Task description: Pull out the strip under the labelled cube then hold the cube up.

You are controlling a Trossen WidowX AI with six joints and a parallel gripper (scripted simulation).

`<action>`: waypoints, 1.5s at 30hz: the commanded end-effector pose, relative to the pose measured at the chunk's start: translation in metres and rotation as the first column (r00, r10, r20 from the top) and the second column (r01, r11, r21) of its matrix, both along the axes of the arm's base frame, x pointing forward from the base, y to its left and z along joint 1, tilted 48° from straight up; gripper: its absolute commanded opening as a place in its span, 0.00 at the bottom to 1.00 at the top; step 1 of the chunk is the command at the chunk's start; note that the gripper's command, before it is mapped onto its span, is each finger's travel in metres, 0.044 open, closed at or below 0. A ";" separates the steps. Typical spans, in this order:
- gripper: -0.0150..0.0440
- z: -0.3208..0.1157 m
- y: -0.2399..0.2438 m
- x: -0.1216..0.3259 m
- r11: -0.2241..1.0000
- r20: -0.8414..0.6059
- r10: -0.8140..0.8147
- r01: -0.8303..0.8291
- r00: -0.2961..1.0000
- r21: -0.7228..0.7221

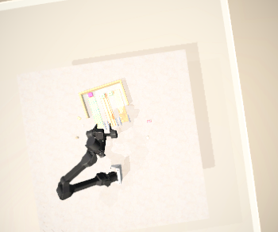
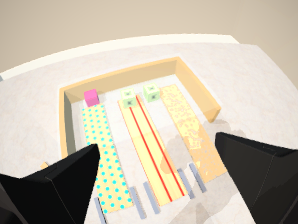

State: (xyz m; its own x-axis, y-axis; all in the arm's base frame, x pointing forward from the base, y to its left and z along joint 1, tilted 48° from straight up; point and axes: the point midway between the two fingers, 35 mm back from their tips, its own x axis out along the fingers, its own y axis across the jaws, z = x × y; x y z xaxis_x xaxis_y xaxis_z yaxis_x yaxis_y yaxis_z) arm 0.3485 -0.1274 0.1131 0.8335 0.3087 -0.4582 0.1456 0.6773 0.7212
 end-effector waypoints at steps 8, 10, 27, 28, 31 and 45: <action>0.93 -0.011 -0.008 -0.040 0.999 0.108 0.035 -0.037 0.993 0.010; 0.93 -0.011 -0.008 -0.040 0.999 0.108 0.035 -0.037 0.993 0.010; 0.25 -0.071 0.025 0.027 0.857 -0.269 0.505 -0.514 0.820 0.043; 0.25 -0.075 0.030 0.029 0.832 -0.287 0.542 -0.551 0.790 0.056; 0.25 -0.084 0.045 0.032 0.746 -0.333 0.649 -0.658 0.684 0.103; 0.25 -0.092 0.058 0.029 0.658 -0.356 0.732 -0.737 0.581 0.151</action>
State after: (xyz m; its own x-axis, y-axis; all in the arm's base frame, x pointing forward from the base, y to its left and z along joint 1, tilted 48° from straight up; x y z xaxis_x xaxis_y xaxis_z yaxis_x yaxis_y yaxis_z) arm 0.3783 -0.0693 0.0227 0.1122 0.7332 -0.6707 -0.1556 0.6796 0.7169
